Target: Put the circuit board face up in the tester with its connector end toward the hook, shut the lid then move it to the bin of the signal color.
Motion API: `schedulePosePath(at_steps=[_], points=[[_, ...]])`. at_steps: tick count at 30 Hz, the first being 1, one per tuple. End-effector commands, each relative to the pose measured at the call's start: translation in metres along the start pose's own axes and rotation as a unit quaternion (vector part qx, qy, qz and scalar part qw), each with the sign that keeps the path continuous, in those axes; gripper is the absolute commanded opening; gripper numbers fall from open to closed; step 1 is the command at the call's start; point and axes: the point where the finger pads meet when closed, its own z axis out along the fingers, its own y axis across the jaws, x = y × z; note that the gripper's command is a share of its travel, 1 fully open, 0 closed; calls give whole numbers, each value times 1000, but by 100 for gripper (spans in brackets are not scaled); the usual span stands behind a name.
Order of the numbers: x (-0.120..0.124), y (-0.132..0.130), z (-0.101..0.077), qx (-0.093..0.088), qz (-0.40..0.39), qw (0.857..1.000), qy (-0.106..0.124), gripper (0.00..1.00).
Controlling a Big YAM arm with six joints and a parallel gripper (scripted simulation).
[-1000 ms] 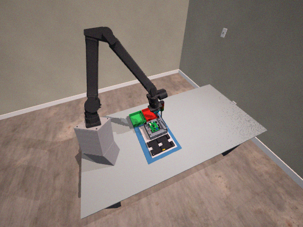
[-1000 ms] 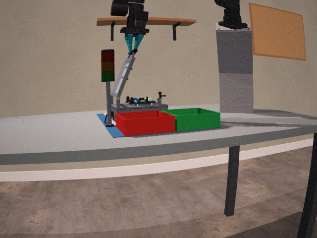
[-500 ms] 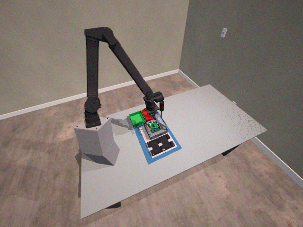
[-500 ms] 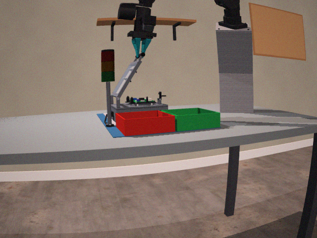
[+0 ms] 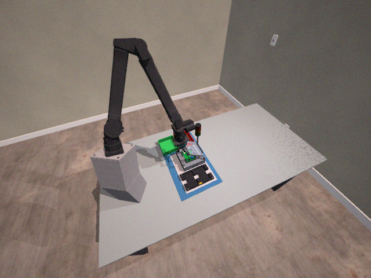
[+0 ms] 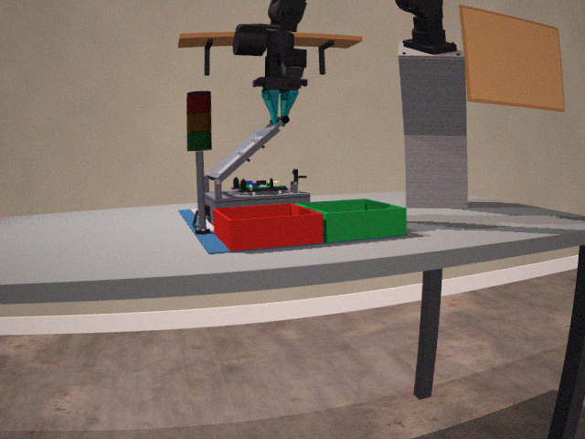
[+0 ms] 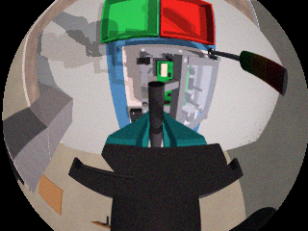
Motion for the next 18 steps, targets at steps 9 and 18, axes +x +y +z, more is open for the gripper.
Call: schedulePosePath(at_steps=[9, 18], points=[[-3, 26, 52, -17, -1, 1000, -1, 0], [-3, 34, 69, -18, 0, 1000, -1, 0]])
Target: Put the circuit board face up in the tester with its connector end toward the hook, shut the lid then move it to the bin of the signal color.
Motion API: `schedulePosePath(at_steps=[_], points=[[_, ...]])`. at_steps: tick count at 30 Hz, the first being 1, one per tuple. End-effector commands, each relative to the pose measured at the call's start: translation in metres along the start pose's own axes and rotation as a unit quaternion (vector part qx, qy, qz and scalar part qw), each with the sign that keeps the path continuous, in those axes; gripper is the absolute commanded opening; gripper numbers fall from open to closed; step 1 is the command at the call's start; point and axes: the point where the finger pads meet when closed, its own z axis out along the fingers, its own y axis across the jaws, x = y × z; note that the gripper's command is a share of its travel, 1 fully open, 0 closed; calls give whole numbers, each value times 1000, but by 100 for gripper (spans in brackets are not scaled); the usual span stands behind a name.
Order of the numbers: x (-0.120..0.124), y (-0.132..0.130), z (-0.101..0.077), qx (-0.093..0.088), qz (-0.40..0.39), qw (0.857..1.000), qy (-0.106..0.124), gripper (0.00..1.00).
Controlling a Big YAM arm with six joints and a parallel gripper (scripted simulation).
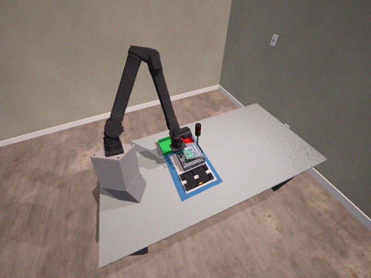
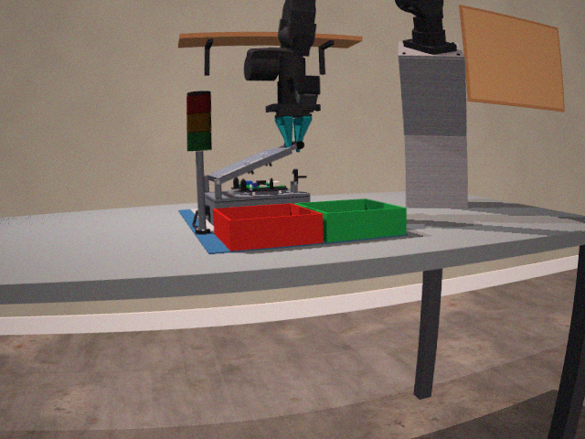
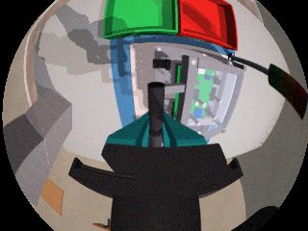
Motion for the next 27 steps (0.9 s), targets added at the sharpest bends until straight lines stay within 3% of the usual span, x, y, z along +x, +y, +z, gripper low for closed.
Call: schedulePosePath(at_steps=[1, 27], points=[[-2, 3, 18, -3, -1, 1000, 0, 0], [-3, 11, 56, -4, -1, 1000, -1, 0]])
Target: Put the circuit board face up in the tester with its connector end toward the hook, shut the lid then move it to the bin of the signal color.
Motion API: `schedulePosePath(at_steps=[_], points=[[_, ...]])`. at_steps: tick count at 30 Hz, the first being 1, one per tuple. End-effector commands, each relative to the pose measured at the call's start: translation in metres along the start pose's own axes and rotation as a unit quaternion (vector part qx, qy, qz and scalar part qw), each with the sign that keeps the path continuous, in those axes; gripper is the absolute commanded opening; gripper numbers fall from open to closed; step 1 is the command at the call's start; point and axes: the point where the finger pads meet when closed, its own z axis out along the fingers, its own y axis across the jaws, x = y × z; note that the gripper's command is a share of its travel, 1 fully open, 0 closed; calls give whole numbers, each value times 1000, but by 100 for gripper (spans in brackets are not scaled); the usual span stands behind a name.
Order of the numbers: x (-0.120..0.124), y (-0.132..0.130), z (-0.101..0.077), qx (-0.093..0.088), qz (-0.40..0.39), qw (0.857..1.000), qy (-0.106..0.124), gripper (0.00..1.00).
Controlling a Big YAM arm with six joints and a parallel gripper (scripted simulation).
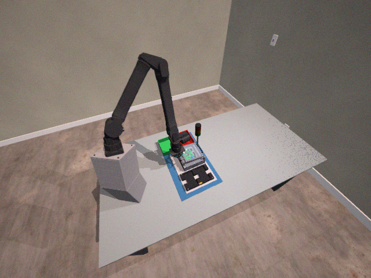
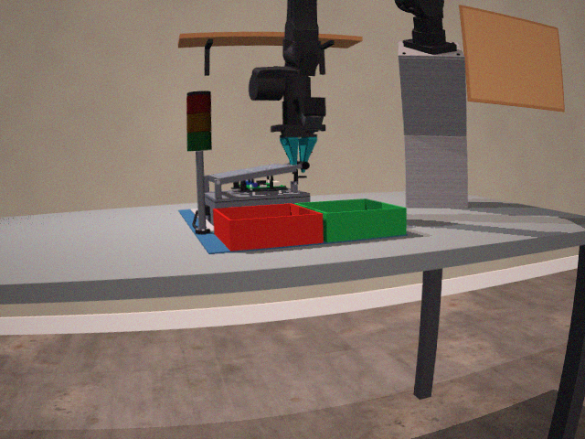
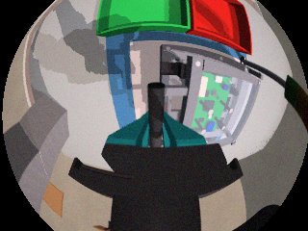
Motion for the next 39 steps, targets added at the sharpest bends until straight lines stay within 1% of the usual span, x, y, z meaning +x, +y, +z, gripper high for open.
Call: schedulePosePath(at_steps=[1, 4, 5, 17, 39], points=[[-3, 1, 14, -3, -1, 1000, -1, 0], [-3, 2, 15, -6, -3, 1000, -1, 0], [-3, 1, 15, -3, -2, 1000, -1, 0], [-3, 2, 21, -4, -2, 1000, -1, 0], [-3, 2, 22, -5, -3, 1000, -1, 0]])
